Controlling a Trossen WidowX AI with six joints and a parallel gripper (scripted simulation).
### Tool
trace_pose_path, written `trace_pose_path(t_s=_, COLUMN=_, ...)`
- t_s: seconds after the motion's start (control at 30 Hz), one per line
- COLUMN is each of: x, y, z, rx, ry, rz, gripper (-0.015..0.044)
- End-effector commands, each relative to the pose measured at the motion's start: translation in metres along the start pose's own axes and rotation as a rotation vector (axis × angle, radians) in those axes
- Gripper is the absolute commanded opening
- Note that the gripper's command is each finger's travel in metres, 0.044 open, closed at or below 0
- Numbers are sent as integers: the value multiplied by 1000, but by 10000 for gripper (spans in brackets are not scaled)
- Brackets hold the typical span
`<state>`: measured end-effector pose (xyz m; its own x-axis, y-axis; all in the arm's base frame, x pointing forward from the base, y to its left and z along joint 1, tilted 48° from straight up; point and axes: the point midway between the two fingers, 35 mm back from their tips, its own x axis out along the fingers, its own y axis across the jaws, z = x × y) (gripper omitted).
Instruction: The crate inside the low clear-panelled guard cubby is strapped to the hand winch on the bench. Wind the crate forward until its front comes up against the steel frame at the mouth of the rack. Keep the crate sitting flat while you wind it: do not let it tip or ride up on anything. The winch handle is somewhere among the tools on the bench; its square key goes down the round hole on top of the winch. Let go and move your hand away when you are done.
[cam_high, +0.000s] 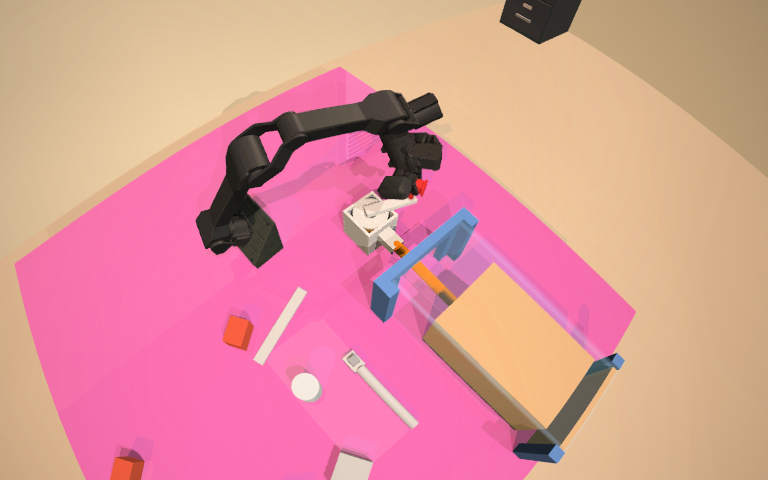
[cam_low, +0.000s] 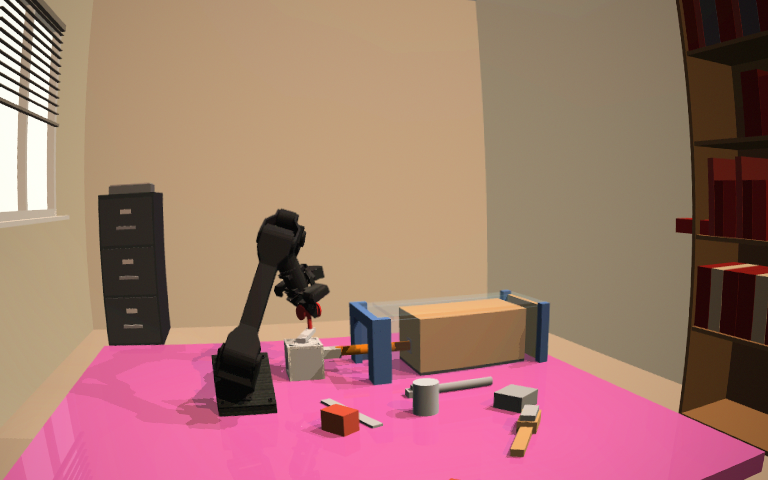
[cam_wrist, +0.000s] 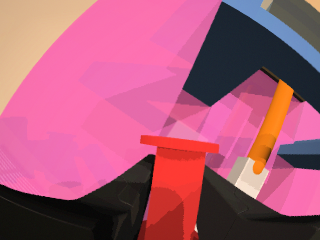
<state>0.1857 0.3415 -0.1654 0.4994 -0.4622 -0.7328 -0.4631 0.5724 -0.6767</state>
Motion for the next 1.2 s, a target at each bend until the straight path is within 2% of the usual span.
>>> trace_pose_path(t_s=0.0, x=-5, y=14, z=-15, rx=-24, ry=20, rz=18, gripper=0)
trace_pose_path(t_s=1.17, x=-28, y=31, z=-62, rx=-27, ry=23, rz=21, gripper=0)
